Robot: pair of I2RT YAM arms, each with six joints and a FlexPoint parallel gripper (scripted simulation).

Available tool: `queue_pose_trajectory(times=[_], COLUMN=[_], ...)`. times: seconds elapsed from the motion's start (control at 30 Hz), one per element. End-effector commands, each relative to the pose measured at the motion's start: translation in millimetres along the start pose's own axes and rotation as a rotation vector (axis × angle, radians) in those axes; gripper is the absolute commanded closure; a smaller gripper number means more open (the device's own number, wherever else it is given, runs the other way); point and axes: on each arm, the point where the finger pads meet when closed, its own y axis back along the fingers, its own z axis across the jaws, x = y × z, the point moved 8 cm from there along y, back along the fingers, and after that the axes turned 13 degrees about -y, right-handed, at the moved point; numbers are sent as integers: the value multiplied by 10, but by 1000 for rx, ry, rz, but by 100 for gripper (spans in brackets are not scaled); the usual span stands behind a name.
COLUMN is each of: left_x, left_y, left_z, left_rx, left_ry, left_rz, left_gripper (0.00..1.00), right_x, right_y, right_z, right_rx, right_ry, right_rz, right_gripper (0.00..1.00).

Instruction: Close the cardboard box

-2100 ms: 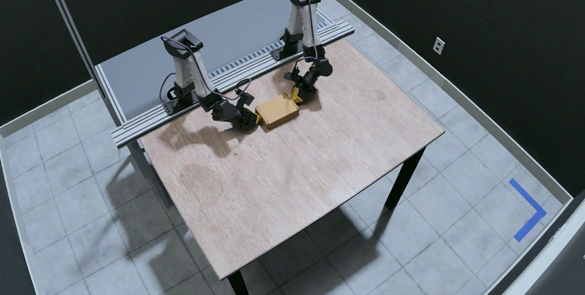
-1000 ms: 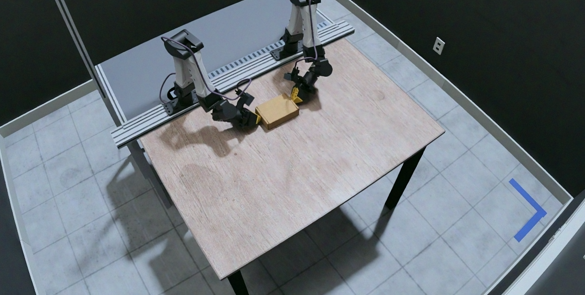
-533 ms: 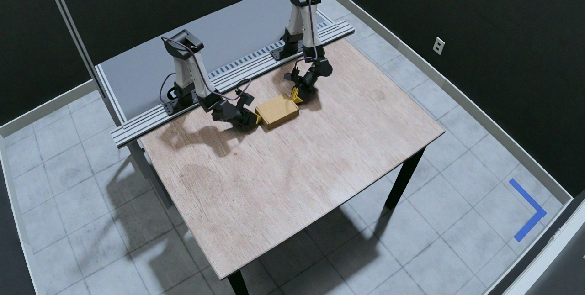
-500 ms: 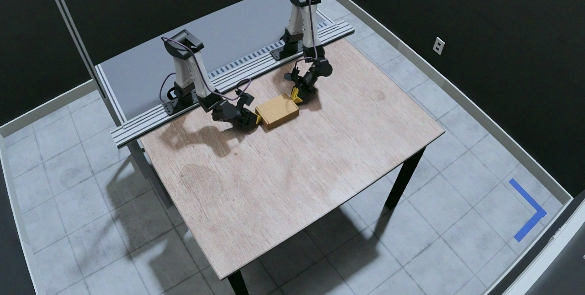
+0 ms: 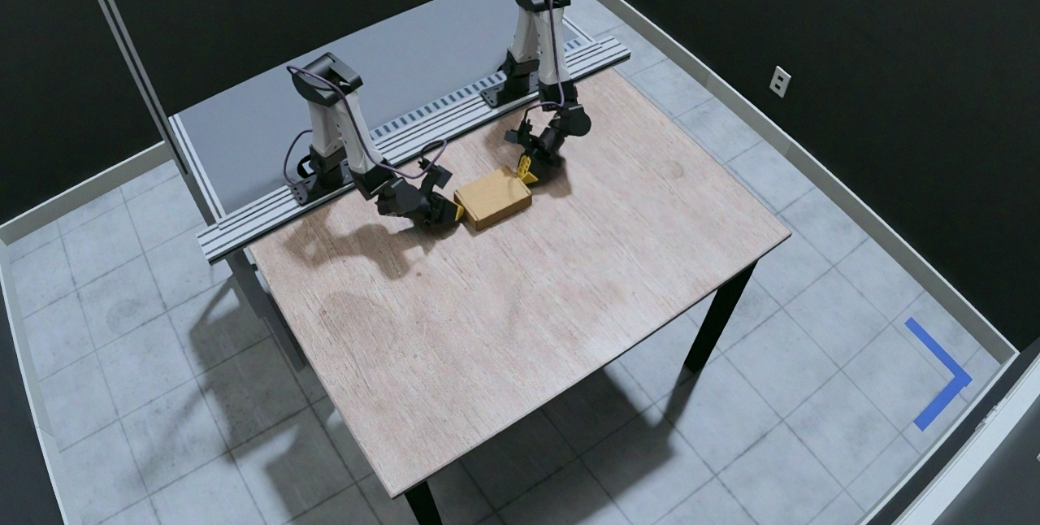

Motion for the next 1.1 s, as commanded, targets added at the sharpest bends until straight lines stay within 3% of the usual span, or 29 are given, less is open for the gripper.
queue_pose_trajectory(times=[0.0,1.07], left_x=[-64,-14], left_y=[-87,-70], left_z=[-41,-127], left_rx=[17,32], left_ry=[-6,1], left_rz=[-50,-50], left_gripper=[100,100], right_x=[-31,36], right_y=[-64,-46], right_z=[71,78], right_rx=[-34,-30], right_ry=[4,18], right_rz=[-32,-32], right_gripper=[100,100])
